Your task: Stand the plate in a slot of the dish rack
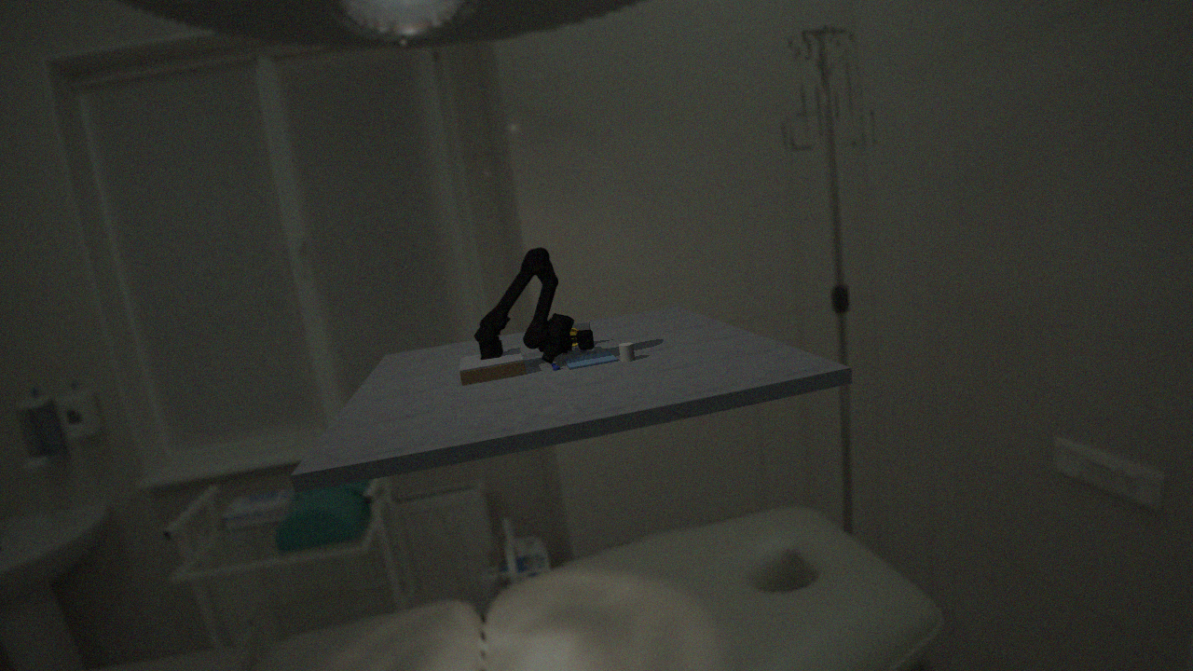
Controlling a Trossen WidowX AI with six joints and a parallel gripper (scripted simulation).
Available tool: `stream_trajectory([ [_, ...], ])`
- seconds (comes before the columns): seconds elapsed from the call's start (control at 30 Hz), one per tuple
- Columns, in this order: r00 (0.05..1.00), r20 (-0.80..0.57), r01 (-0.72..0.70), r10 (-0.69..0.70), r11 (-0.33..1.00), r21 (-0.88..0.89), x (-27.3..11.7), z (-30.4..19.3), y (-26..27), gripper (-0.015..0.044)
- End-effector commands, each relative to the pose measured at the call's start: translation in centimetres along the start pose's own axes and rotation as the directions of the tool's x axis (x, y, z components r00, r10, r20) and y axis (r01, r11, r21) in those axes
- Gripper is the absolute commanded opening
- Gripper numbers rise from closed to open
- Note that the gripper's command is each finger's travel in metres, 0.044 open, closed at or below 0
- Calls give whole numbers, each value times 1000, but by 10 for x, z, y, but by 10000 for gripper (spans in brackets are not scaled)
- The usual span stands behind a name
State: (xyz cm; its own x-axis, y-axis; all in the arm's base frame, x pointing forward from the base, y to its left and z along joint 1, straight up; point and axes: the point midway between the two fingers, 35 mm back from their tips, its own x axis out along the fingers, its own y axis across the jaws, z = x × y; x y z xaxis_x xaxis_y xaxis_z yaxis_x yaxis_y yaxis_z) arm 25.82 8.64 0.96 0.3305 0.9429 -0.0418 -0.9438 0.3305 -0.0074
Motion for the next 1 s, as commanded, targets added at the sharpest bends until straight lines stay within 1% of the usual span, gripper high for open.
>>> stream_trajectory([
  [0.0,1000,0,1,-1,1000,-8,0,-3,-2,0],
  [0.37,1000,0,0,0,1000,0,0,0,0,0],
  [0.87,1000,0,0,0,1000,-2,0,0,0,394],
  [0.97,1000,0,0,0,1000,-2,0,0,0,400],
])
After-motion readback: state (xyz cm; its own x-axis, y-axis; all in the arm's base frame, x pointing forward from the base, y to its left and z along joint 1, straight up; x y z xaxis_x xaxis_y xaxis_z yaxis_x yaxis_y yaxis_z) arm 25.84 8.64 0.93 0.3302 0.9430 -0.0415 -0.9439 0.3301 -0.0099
